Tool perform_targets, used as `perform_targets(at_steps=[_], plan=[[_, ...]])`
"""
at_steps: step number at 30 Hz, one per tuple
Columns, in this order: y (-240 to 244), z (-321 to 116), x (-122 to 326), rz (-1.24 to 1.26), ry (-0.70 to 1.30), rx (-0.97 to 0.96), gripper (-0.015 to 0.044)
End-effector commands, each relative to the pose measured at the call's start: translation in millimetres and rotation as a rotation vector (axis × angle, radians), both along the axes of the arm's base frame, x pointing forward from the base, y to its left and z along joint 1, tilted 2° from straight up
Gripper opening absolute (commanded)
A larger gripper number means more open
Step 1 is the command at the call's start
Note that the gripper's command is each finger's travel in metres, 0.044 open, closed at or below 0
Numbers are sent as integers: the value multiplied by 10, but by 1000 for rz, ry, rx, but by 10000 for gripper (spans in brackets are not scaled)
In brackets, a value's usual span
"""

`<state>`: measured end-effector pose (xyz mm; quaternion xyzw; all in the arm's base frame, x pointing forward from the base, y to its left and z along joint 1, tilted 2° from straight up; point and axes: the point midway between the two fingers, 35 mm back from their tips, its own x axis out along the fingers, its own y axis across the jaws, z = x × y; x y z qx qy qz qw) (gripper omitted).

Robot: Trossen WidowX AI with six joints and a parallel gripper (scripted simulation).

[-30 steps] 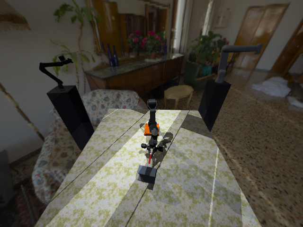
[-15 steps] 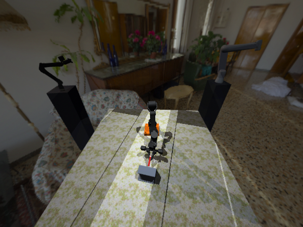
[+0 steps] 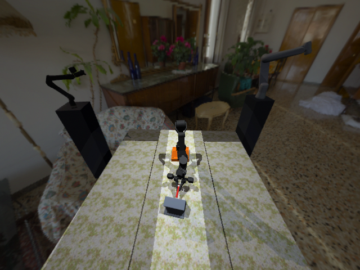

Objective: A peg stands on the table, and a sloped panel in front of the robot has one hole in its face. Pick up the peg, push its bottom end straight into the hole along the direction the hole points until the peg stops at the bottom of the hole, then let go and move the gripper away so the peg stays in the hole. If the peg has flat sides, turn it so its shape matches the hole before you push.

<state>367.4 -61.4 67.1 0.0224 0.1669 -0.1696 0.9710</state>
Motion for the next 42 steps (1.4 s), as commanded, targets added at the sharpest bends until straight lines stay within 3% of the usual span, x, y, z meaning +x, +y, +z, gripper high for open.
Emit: perform_targets(at_steps=[1, 42], plan=[[0, 5, 2, -1, 0, 0, 0], [-47, -17, 173, -1, -2, -1, 0]])
